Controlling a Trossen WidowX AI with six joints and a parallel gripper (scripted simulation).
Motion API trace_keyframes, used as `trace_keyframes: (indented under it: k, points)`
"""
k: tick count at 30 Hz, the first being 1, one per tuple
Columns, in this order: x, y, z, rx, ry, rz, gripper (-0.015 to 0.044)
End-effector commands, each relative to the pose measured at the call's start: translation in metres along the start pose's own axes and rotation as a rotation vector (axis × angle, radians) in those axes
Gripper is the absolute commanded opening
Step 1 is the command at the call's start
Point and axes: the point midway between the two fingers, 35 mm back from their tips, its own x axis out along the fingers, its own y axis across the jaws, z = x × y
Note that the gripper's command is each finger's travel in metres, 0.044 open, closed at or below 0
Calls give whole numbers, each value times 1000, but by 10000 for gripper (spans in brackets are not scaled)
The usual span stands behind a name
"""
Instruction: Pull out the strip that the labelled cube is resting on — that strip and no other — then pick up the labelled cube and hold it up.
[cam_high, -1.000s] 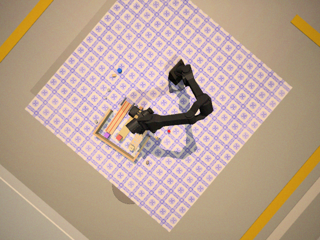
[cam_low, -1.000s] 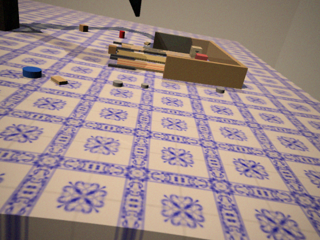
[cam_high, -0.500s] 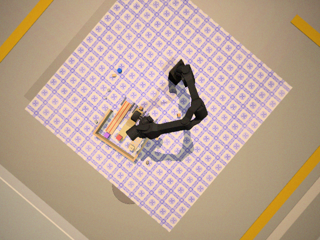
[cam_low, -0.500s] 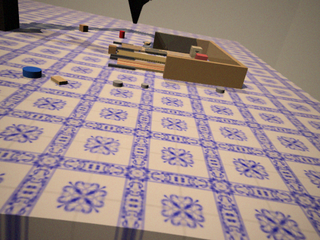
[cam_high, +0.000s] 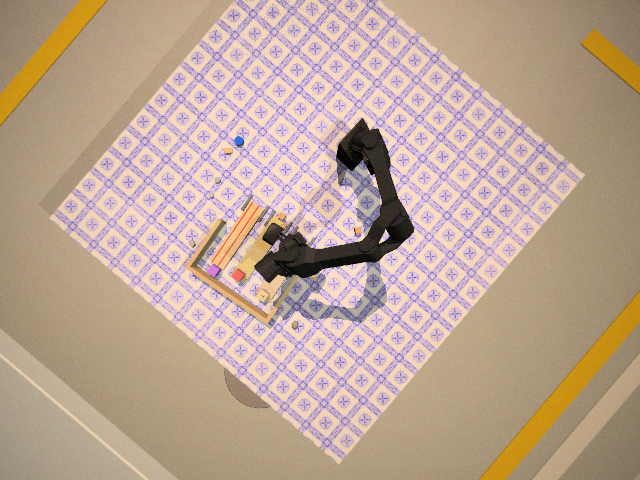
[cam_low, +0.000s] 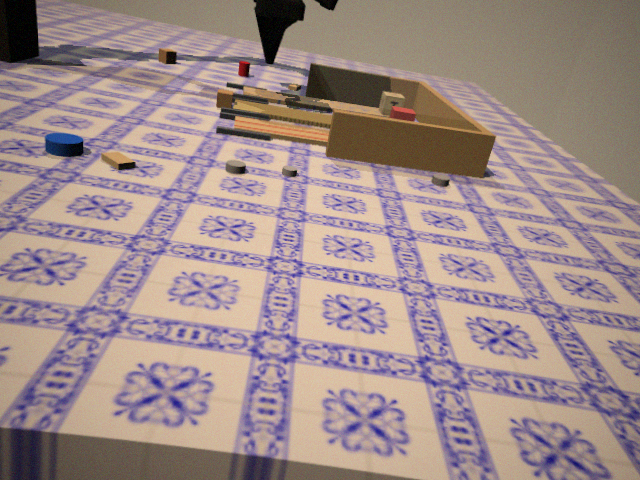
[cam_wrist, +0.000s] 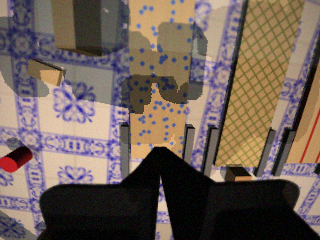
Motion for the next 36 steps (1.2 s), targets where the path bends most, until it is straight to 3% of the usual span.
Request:
trace_keyframes:
  k: [1,23,36]
  points:
    - [8,-1,-1,4,3,-3,0]
    - [44,0,-5,4,2,1,0]
    - [45,0,-6,4,2,1,0]
